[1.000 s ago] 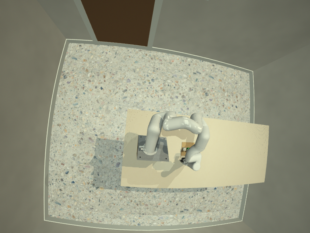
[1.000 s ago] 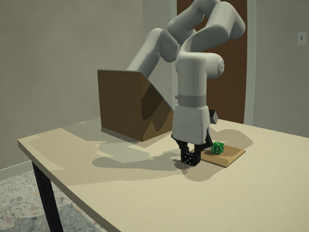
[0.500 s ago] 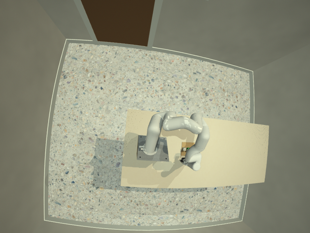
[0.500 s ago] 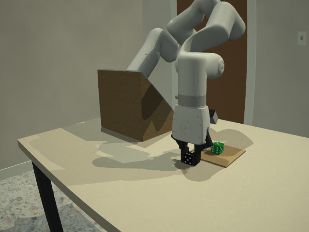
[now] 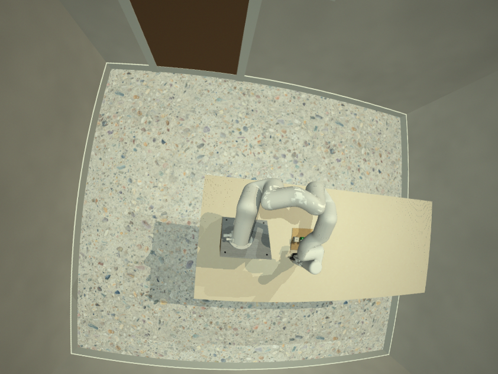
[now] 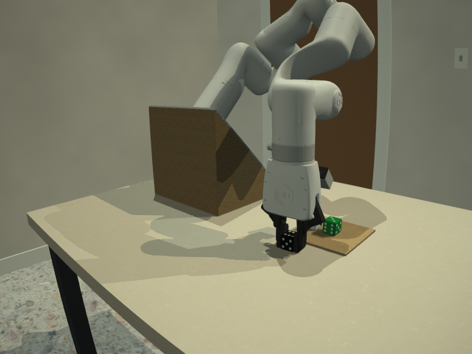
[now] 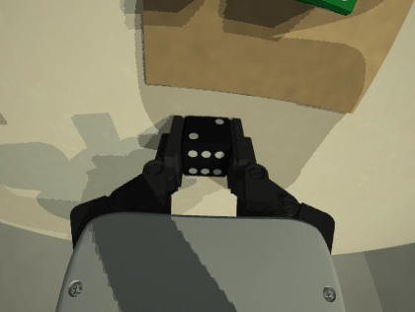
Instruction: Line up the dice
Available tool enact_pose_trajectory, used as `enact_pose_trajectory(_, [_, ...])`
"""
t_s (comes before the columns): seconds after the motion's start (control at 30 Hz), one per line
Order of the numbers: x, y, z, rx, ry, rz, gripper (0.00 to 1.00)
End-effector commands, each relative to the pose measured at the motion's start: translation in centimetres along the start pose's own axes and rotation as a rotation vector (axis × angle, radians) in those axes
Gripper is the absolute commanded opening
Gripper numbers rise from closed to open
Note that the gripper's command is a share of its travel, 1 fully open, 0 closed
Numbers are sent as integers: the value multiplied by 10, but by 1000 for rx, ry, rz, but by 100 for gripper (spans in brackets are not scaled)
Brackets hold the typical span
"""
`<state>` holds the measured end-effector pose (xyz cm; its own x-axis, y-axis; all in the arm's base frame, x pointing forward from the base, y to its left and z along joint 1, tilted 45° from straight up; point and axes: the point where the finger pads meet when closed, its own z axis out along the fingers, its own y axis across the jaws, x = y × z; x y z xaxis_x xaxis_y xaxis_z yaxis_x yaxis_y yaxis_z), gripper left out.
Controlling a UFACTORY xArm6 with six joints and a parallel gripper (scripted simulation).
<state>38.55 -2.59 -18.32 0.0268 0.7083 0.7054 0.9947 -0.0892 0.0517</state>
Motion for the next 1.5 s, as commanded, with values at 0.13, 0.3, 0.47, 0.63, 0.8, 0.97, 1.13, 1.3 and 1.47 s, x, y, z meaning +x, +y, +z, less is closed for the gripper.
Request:
enact_pose_trajectory(0.13, [0,2,-21,-3,-2,-1,27])
enact_pose_trajectory(0.3, [0,1,-58,-3,-2,-1,27])
enact_pose_trajectory(0.47, [0,1,-90,-3,-2,-1,27])
enact_pose_trajectory(0.63, [0,1,-99,-3,-2,-1,27])
enact_pose_trajectory(0.8, [0,1,-101,-3,-2,-1,27])
enact_pose_trajectory(0.97, [0,1,-101,-3,-2,-2,27])
enact_pose_trajectory(1.13, [2,3,-101,-3,-2,-36,27])
enact_pose_trajectory(1.3, [12,15,-102,-3,-5,-216,27])
enact_pose_trajectory(1.47, [21,24,-103,-2,-6,-367,27])
